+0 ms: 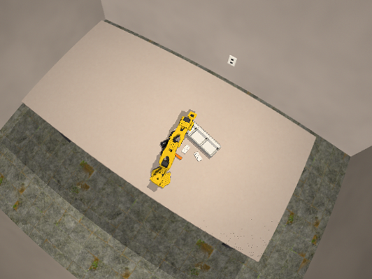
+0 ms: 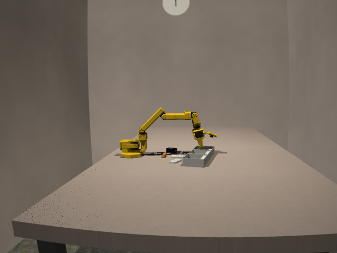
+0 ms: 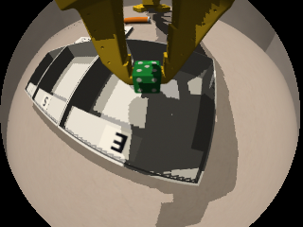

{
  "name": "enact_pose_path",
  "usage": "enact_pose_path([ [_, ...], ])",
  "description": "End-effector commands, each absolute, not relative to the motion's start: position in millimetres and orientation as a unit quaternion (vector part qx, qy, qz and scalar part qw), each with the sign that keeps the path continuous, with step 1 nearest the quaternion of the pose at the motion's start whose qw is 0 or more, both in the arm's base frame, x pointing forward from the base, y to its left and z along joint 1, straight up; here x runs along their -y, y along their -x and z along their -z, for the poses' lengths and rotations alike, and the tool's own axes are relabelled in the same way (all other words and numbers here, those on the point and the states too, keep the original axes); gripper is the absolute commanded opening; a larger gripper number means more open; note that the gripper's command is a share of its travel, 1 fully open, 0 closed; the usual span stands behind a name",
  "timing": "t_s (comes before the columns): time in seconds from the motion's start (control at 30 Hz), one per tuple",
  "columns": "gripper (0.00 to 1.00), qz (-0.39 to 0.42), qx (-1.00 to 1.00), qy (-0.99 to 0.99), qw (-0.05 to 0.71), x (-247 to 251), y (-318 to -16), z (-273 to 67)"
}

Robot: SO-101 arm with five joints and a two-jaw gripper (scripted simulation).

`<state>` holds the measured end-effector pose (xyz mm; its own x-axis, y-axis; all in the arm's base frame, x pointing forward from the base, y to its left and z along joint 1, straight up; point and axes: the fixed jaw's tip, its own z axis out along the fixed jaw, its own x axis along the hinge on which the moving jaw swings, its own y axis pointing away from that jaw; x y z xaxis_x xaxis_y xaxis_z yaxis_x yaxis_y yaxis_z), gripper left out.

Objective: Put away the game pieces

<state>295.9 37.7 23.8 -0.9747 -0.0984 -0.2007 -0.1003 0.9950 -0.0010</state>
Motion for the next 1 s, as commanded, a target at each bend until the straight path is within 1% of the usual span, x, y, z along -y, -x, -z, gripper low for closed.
enact_pose_path([
  [0.0,0.0,-0.008,-0.988,0.048,0.143,-40.6,-304.2,-43.8],
  [0.23,0.0,-0.008,-0.988,0.048,0.143,-40.6,-304.2,-43.8],
  [0.27,0.0,-0.01,-0.984,0.048,0.17,-40.9,-306.6,-53.8],
  [0.97,0.0,-0.01,-0.984,0.048,0.17,-40.9,-306.7,-52.6],
])
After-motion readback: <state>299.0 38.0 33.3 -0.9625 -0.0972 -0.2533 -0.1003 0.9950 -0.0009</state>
